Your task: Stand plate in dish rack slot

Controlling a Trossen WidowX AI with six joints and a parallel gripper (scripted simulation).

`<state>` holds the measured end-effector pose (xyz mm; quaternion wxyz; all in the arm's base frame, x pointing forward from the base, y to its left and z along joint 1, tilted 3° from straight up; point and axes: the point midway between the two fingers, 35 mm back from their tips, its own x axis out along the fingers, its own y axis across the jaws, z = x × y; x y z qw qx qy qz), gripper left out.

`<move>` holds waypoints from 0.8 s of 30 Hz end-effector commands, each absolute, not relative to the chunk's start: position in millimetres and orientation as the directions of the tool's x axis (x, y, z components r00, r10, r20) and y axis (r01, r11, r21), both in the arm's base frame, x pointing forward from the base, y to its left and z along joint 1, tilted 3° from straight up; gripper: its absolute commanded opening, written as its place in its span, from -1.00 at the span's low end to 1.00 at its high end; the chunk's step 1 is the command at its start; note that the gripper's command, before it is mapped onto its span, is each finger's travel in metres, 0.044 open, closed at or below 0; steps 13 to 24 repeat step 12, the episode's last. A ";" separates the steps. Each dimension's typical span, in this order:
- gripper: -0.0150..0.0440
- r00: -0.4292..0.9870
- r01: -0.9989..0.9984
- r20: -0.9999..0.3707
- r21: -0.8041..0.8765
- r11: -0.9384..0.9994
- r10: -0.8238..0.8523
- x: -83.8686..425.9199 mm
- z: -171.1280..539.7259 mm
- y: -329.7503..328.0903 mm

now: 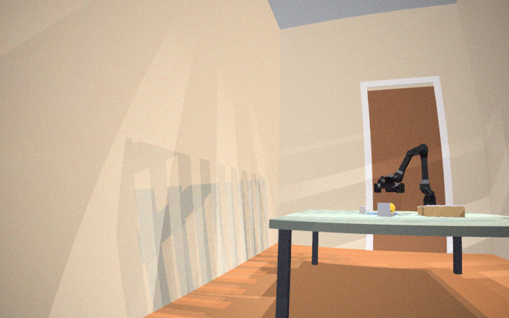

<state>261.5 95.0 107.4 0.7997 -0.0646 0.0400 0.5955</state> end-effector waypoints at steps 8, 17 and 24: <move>0.86 0.319 -0.928 -0.292 0.100 0.360 0.902 276.7 111.4 91.8; 0.86 0.328 -0.892 -0.386 0.173 0.417 0.862 284.2 110.7 88.3; 0.86 0.328 -0.892 -0.386 0.173 0.417 0.862 284.2 110.7 88.3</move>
